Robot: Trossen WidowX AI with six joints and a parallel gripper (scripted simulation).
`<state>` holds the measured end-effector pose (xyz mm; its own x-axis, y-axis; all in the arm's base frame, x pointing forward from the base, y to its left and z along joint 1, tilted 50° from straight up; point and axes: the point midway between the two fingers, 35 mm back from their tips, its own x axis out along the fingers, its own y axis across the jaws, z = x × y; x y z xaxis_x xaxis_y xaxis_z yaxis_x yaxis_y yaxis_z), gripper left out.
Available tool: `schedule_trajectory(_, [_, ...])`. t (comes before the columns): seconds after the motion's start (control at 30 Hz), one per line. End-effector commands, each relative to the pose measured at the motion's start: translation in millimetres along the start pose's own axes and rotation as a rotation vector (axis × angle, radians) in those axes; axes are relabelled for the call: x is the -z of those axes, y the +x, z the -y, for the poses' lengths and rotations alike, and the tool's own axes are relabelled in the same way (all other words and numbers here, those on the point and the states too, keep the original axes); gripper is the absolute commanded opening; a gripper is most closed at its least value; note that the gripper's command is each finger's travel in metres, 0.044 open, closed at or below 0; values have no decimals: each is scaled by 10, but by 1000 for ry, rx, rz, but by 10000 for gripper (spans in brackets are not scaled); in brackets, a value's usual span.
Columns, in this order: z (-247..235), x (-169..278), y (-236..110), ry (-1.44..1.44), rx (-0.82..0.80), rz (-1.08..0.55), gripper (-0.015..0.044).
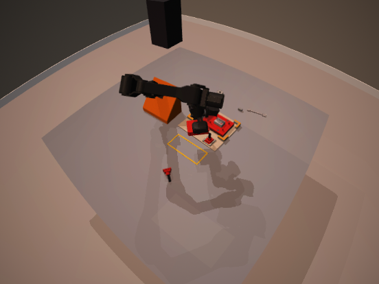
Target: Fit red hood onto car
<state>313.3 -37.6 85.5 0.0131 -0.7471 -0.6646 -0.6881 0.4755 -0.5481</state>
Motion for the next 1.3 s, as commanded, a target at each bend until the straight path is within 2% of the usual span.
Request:
schedule_trajectory(0.0, [-67,-167,-8,95,-4,3,0])
schedule_trajectory(1.03, [-848,-1245,30,781,9,-9,0])
schedule_trajectory(1.27, [-899,-1295,42,833,12,-10,0])
